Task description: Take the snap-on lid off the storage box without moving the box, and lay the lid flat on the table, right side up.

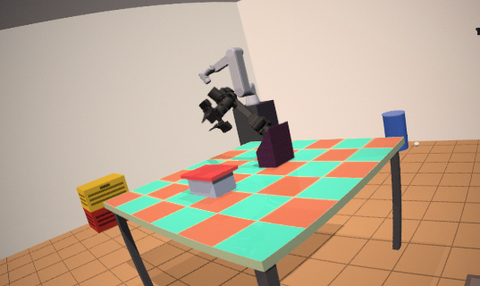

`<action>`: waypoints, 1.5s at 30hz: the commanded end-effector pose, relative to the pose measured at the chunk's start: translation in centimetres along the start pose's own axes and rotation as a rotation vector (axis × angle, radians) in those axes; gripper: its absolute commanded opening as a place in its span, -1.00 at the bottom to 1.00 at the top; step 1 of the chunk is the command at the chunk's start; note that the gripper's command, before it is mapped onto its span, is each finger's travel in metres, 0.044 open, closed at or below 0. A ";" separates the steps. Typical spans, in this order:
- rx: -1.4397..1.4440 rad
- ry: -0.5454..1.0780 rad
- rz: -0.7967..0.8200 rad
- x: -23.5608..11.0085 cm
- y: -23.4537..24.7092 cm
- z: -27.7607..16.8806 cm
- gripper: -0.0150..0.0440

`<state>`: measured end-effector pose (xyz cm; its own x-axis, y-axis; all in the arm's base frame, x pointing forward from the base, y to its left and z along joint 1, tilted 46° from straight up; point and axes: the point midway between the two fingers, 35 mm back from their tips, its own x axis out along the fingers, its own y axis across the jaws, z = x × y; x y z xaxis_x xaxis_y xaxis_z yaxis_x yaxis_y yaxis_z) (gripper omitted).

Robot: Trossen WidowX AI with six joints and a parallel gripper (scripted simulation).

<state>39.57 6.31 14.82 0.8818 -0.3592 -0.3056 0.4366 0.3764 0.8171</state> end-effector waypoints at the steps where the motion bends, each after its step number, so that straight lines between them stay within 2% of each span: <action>1: -0.109 -0.036 -0.105 -1.3 -4.6 2.2 0.31; 7: -0.272 -0.079 -0.268 -4.1 -12.0 5.4 0.31; 21: -0.277 -0.079 -0.273 -4.0 -12.3 5.5 0.31; 28: -0.279 -0.081 -0.272 -1.9 -17.0 7.0 0.31; 45: -0.278 -0.080 -0.273 -0.3 -17.2 7.2 0.31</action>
<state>29.95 -5.93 4.39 0.7107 -0.5419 -0.4485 0.6985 0.4685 0.5409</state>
